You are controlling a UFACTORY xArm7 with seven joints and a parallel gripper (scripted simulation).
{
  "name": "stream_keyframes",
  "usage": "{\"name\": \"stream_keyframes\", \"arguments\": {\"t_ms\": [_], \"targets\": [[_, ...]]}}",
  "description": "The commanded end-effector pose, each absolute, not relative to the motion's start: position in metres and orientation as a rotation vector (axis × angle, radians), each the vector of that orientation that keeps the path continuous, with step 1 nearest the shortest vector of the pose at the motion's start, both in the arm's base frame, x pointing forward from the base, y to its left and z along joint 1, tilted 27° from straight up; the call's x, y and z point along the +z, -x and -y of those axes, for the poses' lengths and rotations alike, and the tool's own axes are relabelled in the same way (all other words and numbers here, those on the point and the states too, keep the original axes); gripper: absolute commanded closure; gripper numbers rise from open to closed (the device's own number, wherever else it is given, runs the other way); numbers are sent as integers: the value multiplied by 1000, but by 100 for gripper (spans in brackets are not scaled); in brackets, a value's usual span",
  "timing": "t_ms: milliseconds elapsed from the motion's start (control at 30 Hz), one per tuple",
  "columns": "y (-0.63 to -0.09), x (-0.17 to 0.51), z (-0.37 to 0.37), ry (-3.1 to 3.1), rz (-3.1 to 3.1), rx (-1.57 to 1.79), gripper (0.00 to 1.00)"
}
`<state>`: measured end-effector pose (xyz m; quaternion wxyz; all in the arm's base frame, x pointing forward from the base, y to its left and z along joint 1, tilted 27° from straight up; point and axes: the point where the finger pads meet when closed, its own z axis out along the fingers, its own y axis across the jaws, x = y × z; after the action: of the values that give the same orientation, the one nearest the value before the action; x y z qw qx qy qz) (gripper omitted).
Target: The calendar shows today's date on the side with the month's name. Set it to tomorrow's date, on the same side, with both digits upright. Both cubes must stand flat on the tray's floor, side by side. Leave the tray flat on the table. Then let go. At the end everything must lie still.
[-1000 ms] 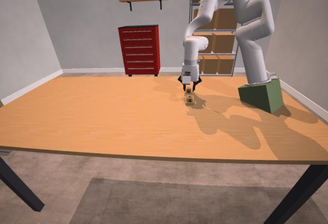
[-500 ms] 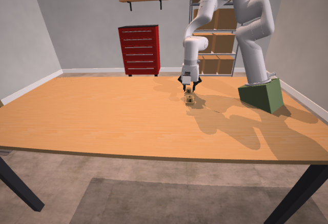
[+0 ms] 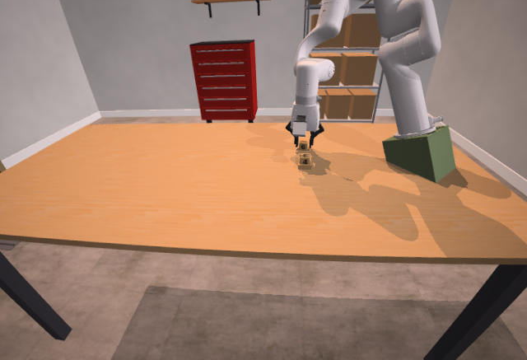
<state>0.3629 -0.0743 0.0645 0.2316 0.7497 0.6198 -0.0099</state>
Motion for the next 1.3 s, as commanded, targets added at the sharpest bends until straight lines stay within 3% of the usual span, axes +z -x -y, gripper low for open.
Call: {"name": "stream_keyframes", "arguments": {"t_ms": [0, 133, 167, 1267], "targets": [[-364, 65, 74, -2059, -1704, -25, 51], [-364, 65, 74, -2059, -1704, -25, 51], [-364, 65, 74, -2059, -1704, -25, 71], [-364, 65, 74, -2059, -1704, -25, 71]]}}
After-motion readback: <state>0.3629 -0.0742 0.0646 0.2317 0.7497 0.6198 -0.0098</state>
